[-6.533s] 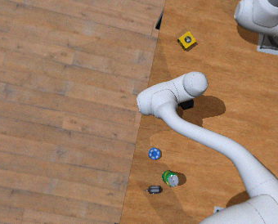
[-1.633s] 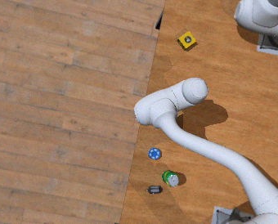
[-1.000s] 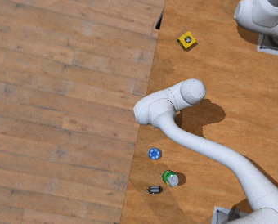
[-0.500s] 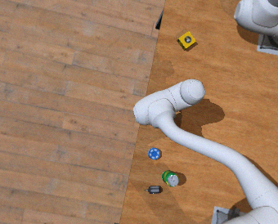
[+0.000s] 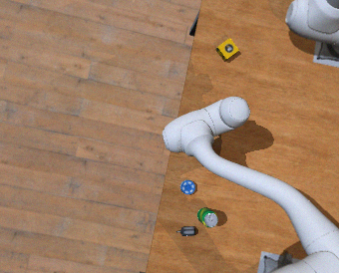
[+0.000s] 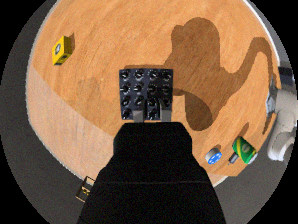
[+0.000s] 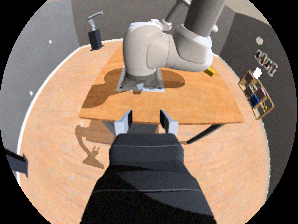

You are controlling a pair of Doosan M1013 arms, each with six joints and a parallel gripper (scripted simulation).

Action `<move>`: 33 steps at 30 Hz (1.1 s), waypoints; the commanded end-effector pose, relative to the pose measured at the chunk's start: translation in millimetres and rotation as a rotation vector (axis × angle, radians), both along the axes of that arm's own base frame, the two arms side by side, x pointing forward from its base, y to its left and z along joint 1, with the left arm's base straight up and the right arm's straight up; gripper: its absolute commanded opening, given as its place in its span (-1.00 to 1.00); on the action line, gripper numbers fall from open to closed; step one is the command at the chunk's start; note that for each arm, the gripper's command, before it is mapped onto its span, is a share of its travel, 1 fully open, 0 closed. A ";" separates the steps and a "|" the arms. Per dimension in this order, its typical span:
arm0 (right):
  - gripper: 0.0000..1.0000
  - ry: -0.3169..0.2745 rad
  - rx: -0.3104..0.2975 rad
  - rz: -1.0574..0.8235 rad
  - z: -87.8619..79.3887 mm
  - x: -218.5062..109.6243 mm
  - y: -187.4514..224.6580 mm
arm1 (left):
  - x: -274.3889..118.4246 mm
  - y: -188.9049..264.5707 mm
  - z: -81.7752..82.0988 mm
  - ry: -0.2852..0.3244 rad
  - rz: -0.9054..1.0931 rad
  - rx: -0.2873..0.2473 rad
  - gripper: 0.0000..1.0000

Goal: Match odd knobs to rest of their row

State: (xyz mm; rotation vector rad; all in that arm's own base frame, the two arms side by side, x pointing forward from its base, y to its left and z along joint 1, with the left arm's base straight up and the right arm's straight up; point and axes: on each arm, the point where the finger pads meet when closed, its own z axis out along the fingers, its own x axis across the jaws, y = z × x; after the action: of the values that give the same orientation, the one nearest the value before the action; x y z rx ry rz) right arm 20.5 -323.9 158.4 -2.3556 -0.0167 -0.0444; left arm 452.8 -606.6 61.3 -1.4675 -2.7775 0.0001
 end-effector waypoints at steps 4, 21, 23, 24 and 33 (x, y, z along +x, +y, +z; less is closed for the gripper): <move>1.00 0.000 -0.001 0.000 0.4 0.1 -0.3 | 0.4 -0.3 0.9 -0.001 0.000 -0.001 -0.07; 1.00 0.000 -0.001 0.000 0.4 0.1 -0.3 | 0.4 -0.3 -13.0 -0.001 0.000 -0.001 -0.07; 1.00 0.000 -0.001 0.000 0.4 0.1 -0.3 | 0.4 -0.3 -13.0 -0.001 0.000 -0.001 -0.07; 1.00 0.000 -0.001 0.000 0.4 0.1 -0.3 | 0.4 -0.3 -13.0 -0.001 0.000 -0.001 -0.07; 1.00 0.000 -0.001 0.000 0.4 0.1 -0.3 | 0.4 -0.3 -13.0 -0.001 0.000 -0.001 -0.07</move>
State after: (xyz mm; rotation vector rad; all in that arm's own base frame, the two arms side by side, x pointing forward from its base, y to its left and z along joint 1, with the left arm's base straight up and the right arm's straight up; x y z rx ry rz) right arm 20.5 -323.9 158.4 -2.3556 -0.0167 -0.0444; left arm 452.7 -606.6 47.3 -1.4675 -2.7775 0.0001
